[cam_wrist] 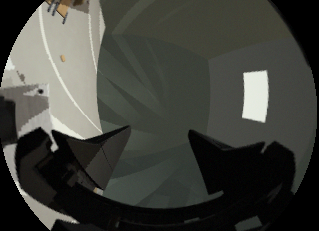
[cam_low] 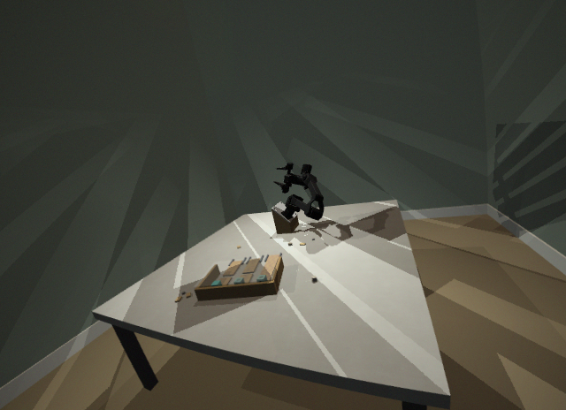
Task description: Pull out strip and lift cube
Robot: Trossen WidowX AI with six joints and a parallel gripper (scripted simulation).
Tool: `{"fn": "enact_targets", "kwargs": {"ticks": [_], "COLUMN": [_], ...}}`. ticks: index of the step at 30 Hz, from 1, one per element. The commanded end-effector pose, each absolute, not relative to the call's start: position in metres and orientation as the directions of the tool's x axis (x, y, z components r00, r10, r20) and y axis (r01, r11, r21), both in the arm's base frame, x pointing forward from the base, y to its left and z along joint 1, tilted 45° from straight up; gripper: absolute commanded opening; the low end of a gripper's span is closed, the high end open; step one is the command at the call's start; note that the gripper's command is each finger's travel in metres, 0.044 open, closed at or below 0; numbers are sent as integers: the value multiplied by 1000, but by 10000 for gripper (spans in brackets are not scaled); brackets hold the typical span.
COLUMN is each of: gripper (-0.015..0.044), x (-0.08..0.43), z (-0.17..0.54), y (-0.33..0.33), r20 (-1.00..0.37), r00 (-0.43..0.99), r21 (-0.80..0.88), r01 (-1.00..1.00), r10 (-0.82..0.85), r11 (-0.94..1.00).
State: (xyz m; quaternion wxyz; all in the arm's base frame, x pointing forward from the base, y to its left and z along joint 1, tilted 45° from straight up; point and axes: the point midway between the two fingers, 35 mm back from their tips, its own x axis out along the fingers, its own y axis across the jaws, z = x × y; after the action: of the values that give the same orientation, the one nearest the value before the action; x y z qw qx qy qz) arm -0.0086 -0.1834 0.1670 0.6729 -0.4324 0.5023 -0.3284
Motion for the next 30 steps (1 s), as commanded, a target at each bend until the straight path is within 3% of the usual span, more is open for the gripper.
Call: {"fn": "enact_targets", "kwargs": {"ticks": [1, 13, 22, 30], "gripper": [400, 400, 400, 400], "x": [-8, 56, 145, 221], "z": [167, 161, 145, 126], "y": [-184, -211, -209, -175], "r20": [-394, -423, -434, -442], "r00": [284, 615, 836, 897], "r21": [-911, -734, -342, 50], "r01": [5, 198, 191, 51], "r10": [-874, -665, -335, -24], "r11": [413, 650, 920, 997]}}
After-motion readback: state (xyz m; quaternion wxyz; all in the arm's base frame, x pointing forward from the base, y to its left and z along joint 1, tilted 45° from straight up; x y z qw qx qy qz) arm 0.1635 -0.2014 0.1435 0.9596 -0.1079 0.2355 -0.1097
